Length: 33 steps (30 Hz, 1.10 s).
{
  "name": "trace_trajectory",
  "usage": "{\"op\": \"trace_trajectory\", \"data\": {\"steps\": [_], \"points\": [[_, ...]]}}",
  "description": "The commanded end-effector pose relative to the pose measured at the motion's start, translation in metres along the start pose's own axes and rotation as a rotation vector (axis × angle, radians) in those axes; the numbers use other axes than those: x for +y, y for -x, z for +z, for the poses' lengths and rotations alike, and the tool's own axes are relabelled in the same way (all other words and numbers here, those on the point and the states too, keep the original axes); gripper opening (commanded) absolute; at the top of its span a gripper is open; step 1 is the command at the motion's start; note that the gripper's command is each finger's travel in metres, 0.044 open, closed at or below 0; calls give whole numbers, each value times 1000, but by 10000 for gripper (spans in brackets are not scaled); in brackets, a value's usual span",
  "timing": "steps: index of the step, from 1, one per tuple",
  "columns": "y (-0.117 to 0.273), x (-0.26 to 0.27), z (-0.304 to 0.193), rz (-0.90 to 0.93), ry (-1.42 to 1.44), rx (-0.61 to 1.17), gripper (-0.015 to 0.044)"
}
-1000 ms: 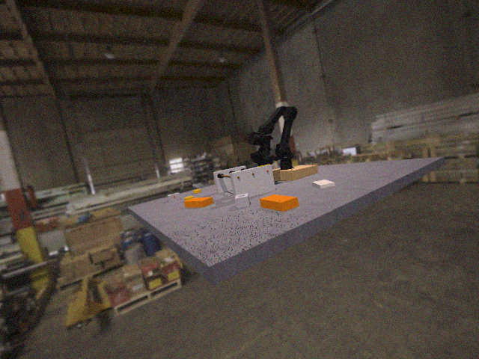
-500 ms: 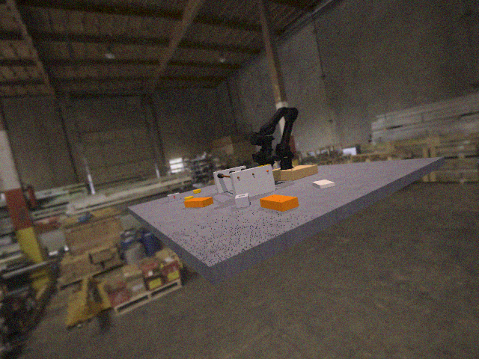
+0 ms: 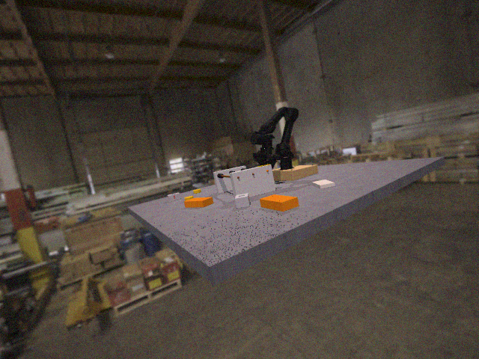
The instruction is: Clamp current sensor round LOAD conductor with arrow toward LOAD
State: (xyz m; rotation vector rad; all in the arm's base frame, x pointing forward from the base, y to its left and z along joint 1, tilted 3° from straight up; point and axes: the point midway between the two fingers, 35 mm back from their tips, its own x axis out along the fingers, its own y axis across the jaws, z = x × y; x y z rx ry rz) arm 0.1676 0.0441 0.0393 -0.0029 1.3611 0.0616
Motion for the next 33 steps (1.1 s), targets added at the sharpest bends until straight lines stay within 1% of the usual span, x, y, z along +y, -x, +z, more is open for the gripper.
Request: {"op": "trace_trajectory", "data": {"steps": [1,3,7,8,9,17,25,27,33], "points": [[40,1,4,1,-5,-27,285],[49,0,2,0,-5,-27,285],[49,0,2,0,-5,-27,285],[49,0,3,0,10,-24,311],[49,0,3,-1,55,-17,320],[50,2,15,37,782,98,320],[46,3,28,167,1499,177,320],[46,3,29,182,1558,181,320],[46,3,29,182,1558,181,320]]}}
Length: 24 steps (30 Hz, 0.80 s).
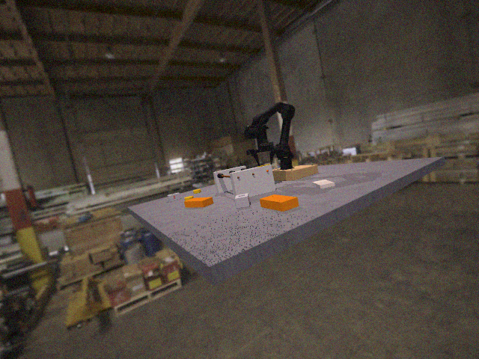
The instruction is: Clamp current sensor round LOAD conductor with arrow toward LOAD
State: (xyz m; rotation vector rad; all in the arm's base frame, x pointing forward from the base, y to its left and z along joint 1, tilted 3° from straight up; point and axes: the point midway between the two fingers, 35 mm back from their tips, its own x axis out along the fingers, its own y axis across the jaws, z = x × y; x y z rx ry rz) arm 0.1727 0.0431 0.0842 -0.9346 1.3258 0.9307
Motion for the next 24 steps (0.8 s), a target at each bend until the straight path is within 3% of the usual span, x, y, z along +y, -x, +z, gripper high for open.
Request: {"op": "trace_trajectory", "data": {"steps": [1,24], "points": [[6,-11,8,54,404,-9,320],[-22,-12,9,54,404,-9,320]]}}
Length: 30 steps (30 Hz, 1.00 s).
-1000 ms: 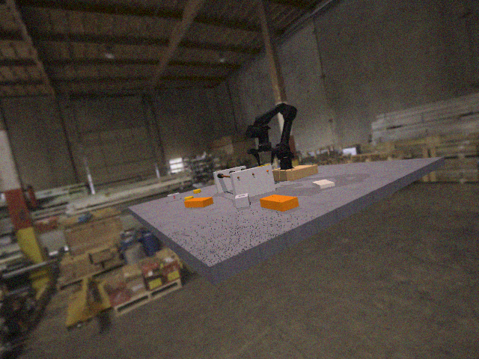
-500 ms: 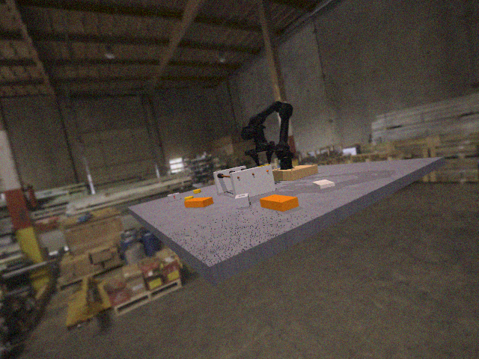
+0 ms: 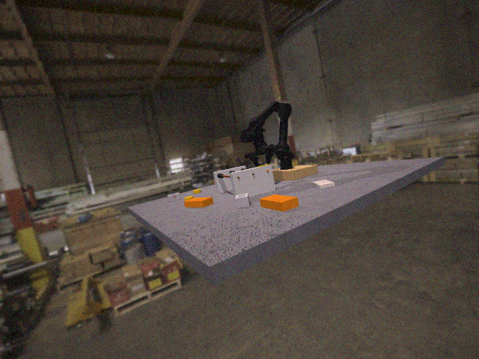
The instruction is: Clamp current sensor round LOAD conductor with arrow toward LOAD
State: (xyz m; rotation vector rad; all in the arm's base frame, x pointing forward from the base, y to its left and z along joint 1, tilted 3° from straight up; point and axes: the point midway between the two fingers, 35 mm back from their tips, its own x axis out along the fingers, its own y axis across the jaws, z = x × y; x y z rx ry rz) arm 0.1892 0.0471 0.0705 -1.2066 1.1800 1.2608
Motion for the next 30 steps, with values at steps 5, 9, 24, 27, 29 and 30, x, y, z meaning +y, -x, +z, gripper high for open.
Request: {"op": "trace_trajectory", "data": {"steps": [5,9,24,27,29,30], "points": [[-16,2,1,7,5,-4,320],[-22,2,1,7,5,-4,320],[-36,2,0,2,7,0,313],[-36,2,0,2,7,0,293],[-36,2,0,2,7,0,280],[-36,2,0,2,7,0,273]]}}
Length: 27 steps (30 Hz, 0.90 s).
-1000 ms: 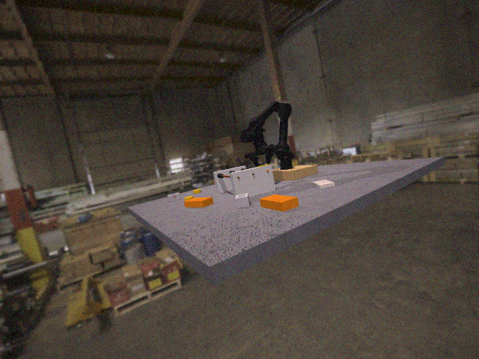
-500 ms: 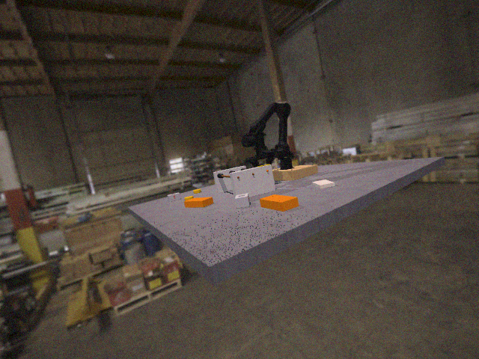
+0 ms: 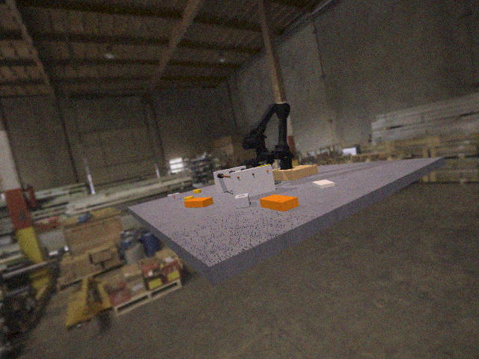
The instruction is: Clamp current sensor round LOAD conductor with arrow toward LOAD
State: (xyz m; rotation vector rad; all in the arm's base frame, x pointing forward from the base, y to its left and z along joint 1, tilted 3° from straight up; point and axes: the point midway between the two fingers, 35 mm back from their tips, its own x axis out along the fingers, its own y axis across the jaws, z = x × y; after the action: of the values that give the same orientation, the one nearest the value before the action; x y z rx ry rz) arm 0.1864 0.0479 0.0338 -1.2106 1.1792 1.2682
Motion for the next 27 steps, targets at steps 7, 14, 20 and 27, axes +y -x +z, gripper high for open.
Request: {"op": "trace_trajectory", "data": {"steps": [7,14,20,27], "points": [[1,0,0,-1,0,0,227],[5,-2,0,-1,0,0,121],[30,-6,1,0,-1,-1,0],[62,-10,1,1,-1,-2,0]]}}
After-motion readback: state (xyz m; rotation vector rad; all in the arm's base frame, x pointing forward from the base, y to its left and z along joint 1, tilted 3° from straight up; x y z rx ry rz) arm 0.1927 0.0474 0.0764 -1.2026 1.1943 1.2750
